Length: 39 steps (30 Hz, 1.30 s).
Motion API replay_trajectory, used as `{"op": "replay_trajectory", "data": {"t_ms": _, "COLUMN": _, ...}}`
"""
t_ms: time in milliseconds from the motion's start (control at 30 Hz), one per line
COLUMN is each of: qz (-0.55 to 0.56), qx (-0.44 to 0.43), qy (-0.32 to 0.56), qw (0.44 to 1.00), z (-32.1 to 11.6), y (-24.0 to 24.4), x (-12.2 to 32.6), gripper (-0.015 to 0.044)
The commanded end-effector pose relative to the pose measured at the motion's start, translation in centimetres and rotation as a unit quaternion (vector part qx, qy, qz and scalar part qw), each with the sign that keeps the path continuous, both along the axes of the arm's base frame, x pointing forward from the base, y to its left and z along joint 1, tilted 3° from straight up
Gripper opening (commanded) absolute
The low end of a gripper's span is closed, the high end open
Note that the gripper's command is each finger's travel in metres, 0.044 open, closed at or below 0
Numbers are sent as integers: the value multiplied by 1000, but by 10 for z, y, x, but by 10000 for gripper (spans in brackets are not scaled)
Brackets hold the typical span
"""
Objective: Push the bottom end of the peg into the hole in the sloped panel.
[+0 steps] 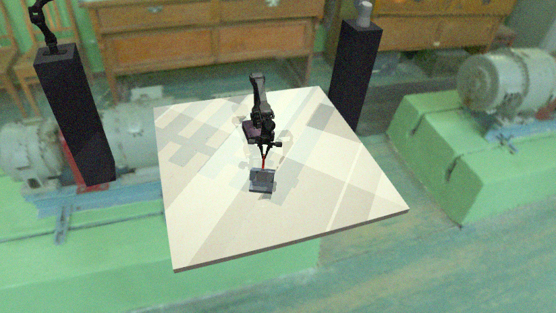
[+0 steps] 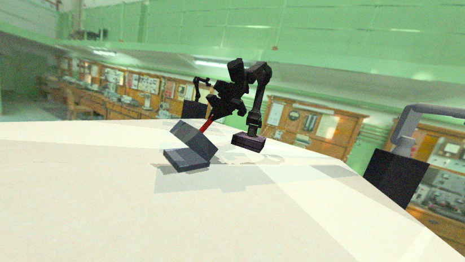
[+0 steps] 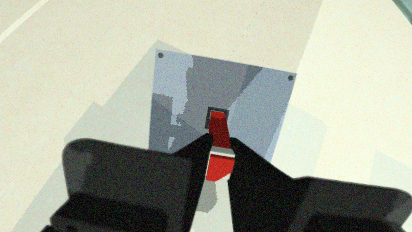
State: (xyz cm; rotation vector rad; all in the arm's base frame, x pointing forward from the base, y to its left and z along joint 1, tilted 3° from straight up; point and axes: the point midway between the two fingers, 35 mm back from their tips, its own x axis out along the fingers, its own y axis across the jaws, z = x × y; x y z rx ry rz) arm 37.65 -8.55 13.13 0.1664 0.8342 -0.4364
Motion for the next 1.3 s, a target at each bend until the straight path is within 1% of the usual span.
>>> {"op": "replay_trajectory", "data": {"t_ms": 0, "qz": 0, "qx": 0, "qy": -1, "qw": 1000, "z": 1, "y": 0, "x": 0, "gripper": 0}}
{"op": "replay_trajectory", "data": {"t_ms": 1267, "qz": 0, "qx": 0, "qy": -1, "qw": 1000, "z": -7, "y": -1, "x": 1, "gripper": 0}}
